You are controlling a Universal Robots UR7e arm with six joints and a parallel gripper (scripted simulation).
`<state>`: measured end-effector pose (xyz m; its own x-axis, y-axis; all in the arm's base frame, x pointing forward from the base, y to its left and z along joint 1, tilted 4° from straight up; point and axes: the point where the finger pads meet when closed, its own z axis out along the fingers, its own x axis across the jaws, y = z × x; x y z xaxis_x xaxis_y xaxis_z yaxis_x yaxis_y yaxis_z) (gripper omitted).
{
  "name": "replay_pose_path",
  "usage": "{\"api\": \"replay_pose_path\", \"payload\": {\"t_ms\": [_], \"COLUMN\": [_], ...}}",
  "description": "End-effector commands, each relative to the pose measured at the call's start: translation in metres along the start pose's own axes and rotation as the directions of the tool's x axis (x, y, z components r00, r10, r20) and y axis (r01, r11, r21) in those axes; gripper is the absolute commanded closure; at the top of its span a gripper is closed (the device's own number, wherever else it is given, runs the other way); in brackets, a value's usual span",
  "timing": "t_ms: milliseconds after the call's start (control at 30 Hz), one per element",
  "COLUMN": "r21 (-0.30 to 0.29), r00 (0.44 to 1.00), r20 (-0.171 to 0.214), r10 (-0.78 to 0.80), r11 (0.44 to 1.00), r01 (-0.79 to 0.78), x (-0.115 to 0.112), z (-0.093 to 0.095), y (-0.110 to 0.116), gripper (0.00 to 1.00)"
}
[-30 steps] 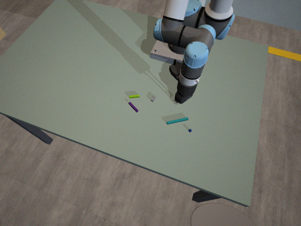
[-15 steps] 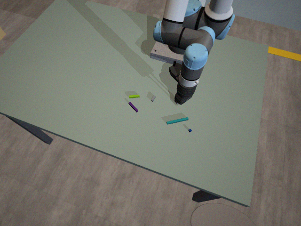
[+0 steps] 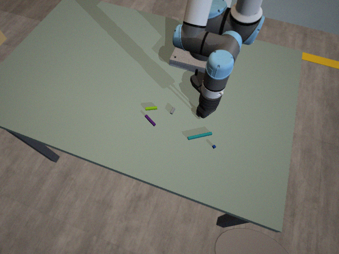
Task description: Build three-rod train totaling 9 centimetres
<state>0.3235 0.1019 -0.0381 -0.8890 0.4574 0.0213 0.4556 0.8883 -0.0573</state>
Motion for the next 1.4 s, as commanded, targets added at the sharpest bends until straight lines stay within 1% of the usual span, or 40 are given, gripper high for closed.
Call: {"api": "replay_pose_path", "payload": {"t_ms": [0,833,867,933,967,1033,1067,1133,1167,1300,1333,1367], "r21": [0.000,0.000,0.000,0.000,0.000,0.000,0.000,0.000,0.000,0.000,0.000,0.000], "r00": [1.000,1.000,1.000,1.000,1.000,1.000,1.000,1.000,1.000,1.000,1.000,1.000], "r20": [0.000,0.000,0.000,0.000,0.000,0.000,0.000,0.000,0.000,0.000,0.000,0.000], "r10": [0.002,0.002,0.002,0.002,0.002,0.002,0.002,0.002,0.002,0.002,0.002,0.002], "r11": [1.000,1.000,1.000,1.000,1.000,1.000,1.000,1.000,1.000,1.000,1.000,1.000], "r01": [-0.002,-0.002,-0.002,-0.002,-0.002,-0.002,-0.002,-0.002,-0.002,-0.002,-0.002,-0.002], "x": [0.0000,0.0000,0.0000,0.0000,0.0000,0.0000,0.0000,0.0000,0.0000,0.0000,0.0000,0.0000], "z": [0.0005,0.0005,0.0005,0.0005,0.0005,0.0005,0.0005,0.0005,0.0005,0.0005,0.0005,0.0005], "y": [-0.0009,-0.0009,-0.0009,-0.0009,-0.0009,-0.0009,-0.0009,-0.0009,-0.0009,-0.0009,-0.0009,-0.0009], "gripper": [0.76,0.76,0.70,0.70,0.64,0.64,0.58,0.58,0.52,0.52,0.46,0.46]}}
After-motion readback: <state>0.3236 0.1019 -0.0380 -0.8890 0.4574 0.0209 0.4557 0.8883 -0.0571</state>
